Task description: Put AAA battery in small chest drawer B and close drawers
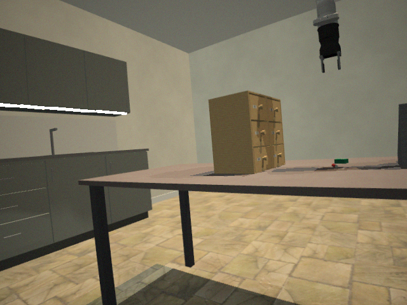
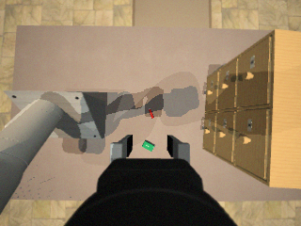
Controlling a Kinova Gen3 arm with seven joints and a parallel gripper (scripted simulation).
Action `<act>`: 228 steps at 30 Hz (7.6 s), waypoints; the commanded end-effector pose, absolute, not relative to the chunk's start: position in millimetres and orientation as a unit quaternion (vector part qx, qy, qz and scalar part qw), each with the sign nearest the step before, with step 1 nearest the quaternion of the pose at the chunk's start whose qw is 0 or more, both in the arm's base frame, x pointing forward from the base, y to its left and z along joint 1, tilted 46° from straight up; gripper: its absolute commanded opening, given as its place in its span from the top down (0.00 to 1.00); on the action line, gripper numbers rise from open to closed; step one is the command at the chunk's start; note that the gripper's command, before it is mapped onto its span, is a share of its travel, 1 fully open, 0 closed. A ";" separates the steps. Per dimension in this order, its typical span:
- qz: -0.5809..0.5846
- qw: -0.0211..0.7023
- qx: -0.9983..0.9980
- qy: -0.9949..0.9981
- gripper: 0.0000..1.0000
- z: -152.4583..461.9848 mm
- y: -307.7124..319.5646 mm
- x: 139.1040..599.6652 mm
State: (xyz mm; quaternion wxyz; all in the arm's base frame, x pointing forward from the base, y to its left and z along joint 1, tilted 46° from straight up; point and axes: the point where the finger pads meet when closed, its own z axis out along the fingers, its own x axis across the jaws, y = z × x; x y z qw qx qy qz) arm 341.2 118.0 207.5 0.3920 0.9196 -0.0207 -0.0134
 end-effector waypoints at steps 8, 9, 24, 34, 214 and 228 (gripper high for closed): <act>0.001 0.389 0.919 -0.059 0.00 198.5 114.0 345.7; 0.001 0.389 0.919 -0.059 0.00 198.5 114.0 345.7; 0.052 0.386 0.903 -0.184 0.00 176.6 96.5 361.8; 0.094 0.378 0.876 -0.286 0.00 158.0 82.8 374.5; 0.457 0.094 0.665 -0.583 0.00 11.2 -52.3 501.4; 0.465 0.084 0.667 -0.576 0.00 7.1 -55.4 505.3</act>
